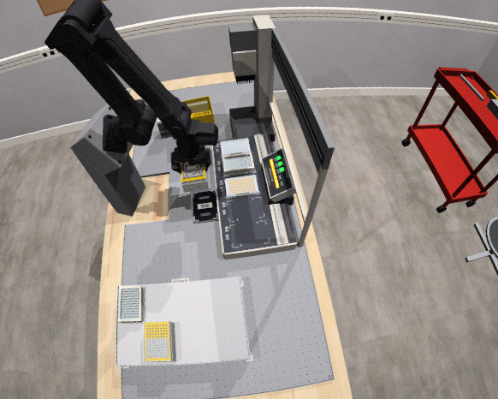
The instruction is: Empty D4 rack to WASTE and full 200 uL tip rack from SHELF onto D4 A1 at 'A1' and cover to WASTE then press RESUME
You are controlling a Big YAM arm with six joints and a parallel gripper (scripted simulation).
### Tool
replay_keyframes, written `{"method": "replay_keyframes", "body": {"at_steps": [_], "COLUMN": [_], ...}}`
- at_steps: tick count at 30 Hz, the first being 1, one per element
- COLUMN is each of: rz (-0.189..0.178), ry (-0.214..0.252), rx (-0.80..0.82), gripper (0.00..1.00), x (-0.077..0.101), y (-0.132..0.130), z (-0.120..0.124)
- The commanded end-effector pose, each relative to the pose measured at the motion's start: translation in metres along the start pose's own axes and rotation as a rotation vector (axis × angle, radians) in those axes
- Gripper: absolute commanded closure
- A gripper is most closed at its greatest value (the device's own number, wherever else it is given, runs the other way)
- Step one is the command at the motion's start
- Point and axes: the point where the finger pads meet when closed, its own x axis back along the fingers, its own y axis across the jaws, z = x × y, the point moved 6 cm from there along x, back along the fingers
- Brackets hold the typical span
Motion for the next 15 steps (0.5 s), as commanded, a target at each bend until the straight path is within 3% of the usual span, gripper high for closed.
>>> {"method": "replay_keyframes", "body": {"at_steps": [1,12,13,15], "rz": [0.038,0.04,0.02,0.02], "ry": [0.001,0.001,0.003,0.003], "rx": [-0.019,-0.019,-0.011,-0.011], "gripper": [1.0,1.0,1.0,1.0], "x": [0.0119,0.0216,0.0167,0.0167], "y": [-0.0179,-0.0189,-0.0101,-0.0101], "z": [0.0031,0.0037,0.0027,0.0027]}}
